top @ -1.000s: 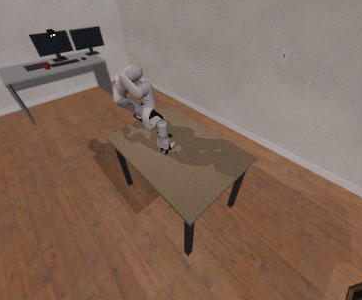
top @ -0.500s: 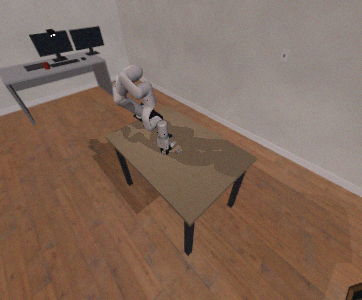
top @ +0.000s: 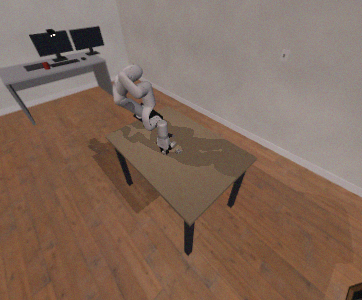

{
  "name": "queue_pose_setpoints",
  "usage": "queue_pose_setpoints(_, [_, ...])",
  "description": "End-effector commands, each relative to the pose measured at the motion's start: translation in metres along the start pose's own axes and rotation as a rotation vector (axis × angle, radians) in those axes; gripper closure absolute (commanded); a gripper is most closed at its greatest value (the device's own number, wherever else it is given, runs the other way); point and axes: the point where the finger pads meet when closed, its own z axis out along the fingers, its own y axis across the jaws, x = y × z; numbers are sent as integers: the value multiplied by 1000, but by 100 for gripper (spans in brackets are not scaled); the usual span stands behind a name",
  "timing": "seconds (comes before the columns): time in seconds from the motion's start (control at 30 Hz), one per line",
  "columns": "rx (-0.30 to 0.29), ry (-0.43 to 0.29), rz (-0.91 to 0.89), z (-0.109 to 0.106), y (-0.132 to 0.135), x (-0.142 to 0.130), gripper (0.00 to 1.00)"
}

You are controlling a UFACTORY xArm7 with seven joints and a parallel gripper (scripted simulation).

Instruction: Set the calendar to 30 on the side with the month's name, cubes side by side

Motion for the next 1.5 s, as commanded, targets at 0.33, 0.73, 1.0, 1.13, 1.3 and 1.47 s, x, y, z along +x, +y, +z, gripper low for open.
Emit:
queue_pose_setpoints(0.33, [-4, 0, 0, -58, 2, 0, 51])
queue_pose_setpoints(0.73, [-4, 0, 0, -88, 1, 0, 51])
queue_pose_setpoints(1.0, [-4, 0, 0, -88, 1, 0, 0])
queue_pose_setpoints(1.13, [-4, 0, 0, -88, 1, 0, 0])
queue_pose_setpoints(1.3, [-4, 0, 0, -88, 1, 0, 0])
queue_pose_setpoints(1.47, [-4, 0, 0, -88, 1, 0, 0])
